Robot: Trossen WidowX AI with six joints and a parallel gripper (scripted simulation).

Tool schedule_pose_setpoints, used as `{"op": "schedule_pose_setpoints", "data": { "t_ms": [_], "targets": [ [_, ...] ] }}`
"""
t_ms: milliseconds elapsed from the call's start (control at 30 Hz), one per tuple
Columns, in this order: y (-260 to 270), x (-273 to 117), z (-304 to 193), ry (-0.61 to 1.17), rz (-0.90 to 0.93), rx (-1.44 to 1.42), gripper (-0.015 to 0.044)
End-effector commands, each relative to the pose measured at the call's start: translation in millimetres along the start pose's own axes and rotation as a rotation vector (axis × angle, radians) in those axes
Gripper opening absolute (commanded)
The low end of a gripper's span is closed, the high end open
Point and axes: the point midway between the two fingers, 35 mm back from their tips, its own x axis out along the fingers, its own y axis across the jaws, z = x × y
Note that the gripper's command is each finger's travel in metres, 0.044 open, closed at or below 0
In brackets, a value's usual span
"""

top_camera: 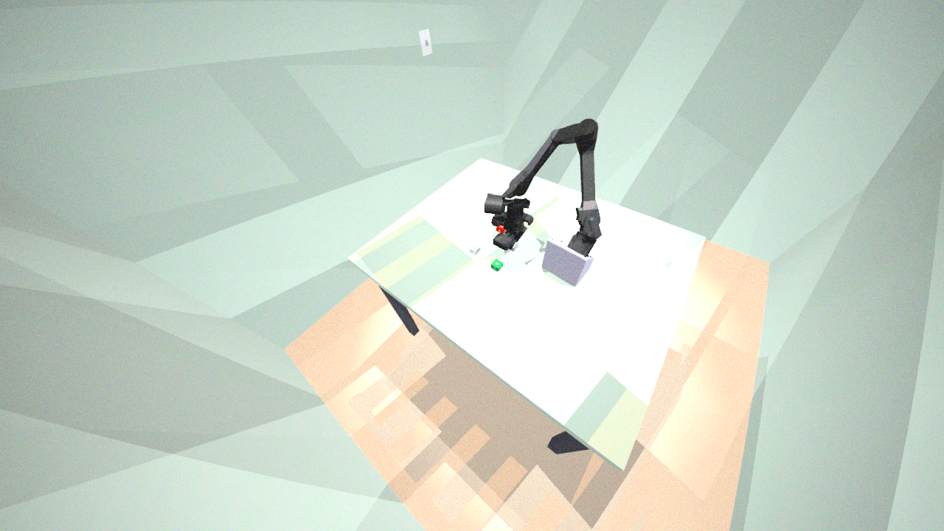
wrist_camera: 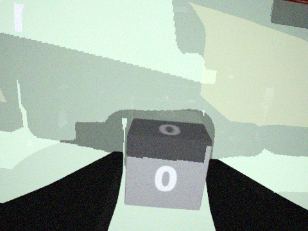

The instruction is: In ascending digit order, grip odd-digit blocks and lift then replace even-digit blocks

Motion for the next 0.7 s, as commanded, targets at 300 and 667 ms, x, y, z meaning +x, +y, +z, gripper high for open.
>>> {"op": "schedule_pose_setpoints", "data": {
  "t_ms": [300,667],
  "targets": [
    [0,-2,0,-0.001,-0.004,-0.004,0.04],
    [2,-58,3,-0.002,0.001,-0.004,0.0321]
  ]
}}
